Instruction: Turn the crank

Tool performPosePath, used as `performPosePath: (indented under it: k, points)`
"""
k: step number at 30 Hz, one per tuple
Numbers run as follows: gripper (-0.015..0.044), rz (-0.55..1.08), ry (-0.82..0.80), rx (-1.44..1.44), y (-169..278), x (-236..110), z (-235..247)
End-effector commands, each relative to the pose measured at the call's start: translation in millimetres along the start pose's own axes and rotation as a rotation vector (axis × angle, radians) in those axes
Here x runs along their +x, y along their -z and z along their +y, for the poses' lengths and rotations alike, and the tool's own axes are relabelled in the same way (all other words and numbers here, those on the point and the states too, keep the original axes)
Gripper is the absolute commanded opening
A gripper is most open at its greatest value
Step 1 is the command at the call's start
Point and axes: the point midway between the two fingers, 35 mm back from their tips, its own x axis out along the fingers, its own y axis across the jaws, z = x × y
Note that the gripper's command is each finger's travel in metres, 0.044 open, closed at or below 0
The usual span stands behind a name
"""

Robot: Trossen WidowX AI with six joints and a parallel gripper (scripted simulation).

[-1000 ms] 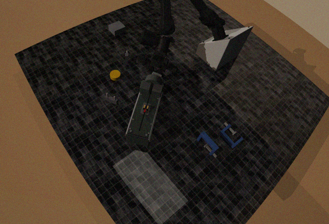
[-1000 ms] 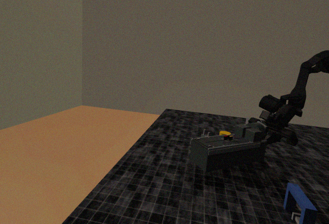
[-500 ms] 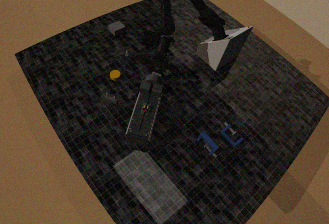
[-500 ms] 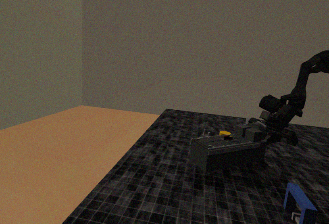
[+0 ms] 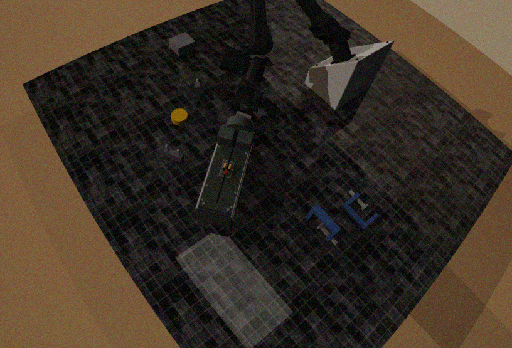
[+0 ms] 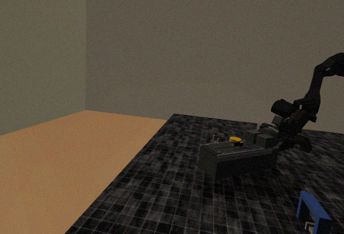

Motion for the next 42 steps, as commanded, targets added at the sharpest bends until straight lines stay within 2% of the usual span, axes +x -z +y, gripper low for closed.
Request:
performPosePath:
  k: [1, 4, 21, 37, 42]
  points:
    - [0.0000, 0.001, -0.002, 0.000, 0, 0, 0]
    - [0.0000, 0.001, -0.002, 0.000, 0, 0, 0]
    - [0.0440, 0.001, -0.002, 0.000, 0, 0, 0]
    - [0.0440, -0.001, -0.003, 0.002, -41, -38, -2]
    - [0.0440, -0.003, -0.007, 0.002, -73, -62, -5]
